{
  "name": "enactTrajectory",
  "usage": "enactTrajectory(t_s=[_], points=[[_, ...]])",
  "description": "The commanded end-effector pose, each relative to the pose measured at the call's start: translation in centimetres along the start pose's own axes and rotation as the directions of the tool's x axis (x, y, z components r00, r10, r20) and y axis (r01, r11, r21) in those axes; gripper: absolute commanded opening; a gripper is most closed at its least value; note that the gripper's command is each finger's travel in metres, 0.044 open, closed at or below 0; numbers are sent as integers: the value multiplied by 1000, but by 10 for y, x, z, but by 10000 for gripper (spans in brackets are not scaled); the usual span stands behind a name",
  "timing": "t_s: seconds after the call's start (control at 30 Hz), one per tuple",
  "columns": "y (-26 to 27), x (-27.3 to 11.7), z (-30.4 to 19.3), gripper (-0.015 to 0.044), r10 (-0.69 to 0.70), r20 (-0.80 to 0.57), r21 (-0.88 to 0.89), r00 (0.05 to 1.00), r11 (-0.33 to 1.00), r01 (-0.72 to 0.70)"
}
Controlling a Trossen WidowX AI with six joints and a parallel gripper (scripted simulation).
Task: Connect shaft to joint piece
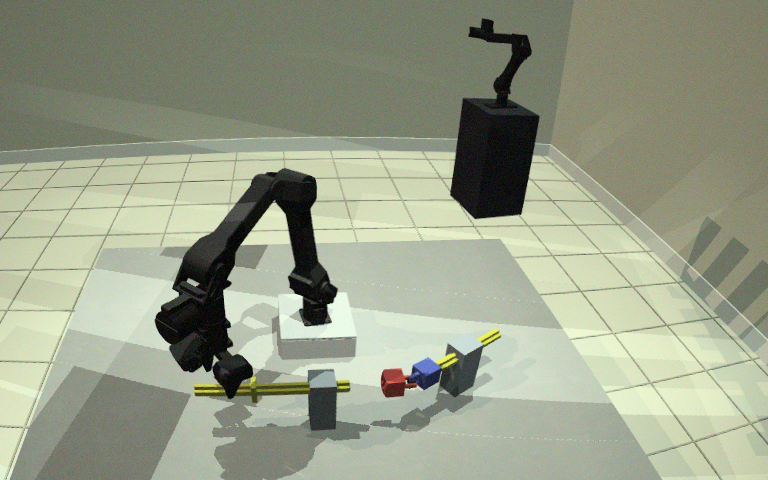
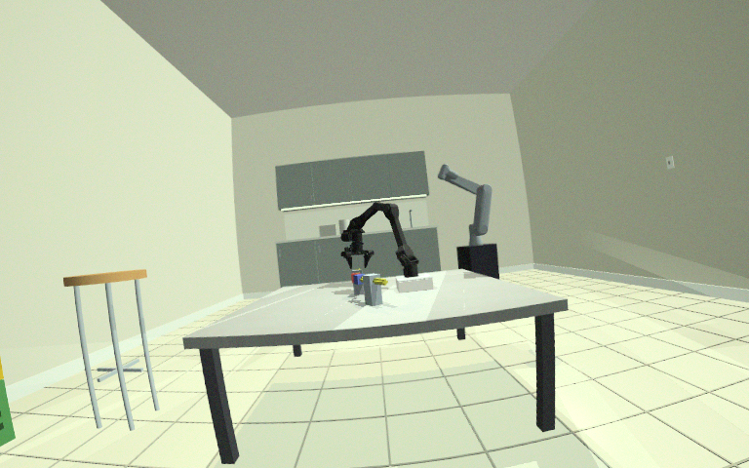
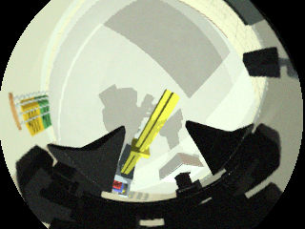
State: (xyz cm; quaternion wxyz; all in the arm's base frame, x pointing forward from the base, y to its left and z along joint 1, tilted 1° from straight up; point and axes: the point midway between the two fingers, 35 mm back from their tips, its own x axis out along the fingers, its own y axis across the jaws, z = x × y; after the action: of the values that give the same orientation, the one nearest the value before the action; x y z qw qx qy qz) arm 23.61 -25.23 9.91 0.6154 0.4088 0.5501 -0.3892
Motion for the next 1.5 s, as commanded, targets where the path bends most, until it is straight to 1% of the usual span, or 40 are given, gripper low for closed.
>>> enactTrajectory(t_s=[0.0,0.17,0.33,0.4,0.63,1.3,1.47], points=[[-1,5,-1,440,14,9,138,1000,990,-15],[-2,12,-1,440,25,15,304,1000,952,-28],[-3,20,-2,440,35,22,460,999,887,-41],[-3,21,-3,440,38,23,499,999,865,-44],[-3,23,-3,440,38,23,504,999,862,-45],[-1,52,-3,440,38,24,504,999,862,-44],[-1,52,-3,309,38,24,504,999,862,-44]])
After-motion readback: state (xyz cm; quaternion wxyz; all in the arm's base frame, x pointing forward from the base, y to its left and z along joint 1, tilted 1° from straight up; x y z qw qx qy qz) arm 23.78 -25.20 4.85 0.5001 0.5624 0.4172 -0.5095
